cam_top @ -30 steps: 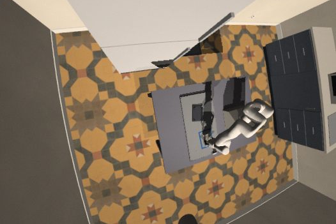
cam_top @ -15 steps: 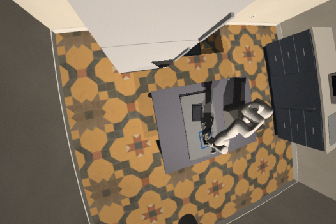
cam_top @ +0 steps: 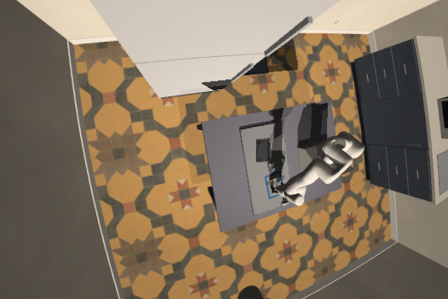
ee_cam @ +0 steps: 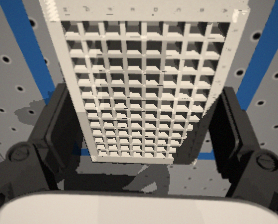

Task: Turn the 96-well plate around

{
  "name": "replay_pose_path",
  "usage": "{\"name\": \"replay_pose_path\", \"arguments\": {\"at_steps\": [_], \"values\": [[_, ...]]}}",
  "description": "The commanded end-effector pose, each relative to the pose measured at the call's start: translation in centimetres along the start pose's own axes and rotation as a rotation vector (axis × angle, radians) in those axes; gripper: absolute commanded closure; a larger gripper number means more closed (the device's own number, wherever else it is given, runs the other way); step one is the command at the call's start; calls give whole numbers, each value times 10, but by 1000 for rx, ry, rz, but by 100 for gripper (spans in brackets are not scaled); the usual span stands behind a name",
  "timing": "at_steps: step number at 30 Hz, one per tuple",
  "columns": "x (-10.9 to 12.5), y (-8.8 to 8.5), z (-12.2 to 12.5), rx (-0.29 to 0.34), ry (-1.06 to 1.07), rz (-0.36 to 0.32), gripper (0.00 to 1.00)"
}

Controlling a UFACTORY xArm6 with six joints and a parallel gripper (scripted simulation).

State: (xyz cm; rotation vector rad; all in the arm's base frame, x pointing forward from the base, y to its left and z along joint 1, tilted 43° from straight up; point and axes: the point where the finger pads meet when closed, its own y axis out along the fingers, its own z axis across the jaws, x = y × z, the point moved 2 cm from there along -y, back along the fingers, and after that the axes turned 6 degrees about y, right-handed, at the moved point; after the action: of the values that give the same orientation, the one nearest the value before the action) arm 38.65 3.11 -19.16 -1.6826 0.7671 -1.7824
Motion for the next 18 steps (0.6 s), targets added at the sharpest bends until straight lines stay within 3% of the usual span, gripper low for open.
{"name": "replay_pose_path", "arguments": {"at_steps": [1,18], "values": [[0,-1,1,3,1,2,100],[0,2,1,3,1,2,100]]}}
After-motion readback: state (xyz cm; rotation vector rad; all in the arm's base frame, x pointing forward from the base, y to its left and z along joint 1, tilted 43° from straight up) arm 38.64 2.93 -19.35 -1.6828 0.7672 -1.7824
